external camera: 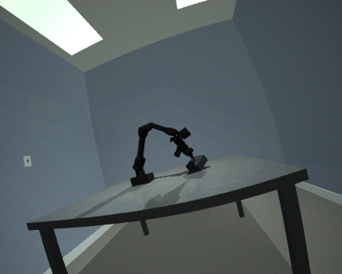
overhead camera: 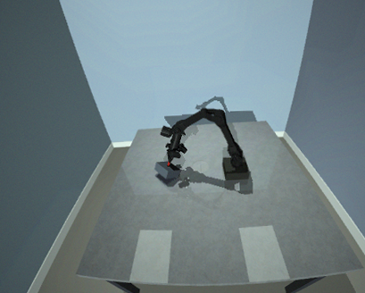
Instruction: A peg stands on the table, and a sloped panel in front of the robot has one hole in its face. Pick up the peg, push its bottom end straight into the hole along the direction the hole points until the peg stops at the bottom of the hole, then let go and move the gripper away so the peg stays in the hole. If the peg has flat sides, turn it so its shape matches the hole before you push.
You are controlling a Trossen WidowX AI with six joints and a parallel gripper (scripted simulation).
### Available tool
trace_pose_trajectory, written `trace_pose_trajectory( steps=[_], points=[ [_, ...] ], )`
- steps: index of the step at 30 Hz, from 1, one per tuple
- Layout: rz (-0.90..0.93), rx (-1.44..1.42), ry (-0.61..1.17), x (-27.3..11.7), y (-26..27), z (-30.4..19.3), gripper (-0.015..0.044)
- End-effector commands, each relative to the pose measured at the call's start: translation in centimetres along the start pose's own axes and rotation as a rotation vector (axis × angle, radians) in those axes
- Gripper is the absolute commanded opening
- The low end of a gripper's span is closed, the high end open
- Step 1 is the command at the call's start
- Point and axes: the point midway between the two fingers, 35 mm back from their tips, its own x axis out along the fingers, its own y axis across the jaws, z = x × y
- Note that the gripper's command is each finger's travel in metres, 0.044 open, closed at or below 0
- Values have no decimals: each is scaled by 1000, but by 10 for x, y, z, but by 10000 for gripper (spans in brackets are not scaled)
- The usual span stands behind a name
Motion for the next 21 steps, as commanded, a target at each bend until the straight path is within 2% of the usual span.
trace_pose_trajectory(
  steps=[1, 21],
  points=[
    [-1, 1, 2, 3, 0, -1, 0],
    [-1, 1, 2, 11, 0, -1, 0]
  ],
)
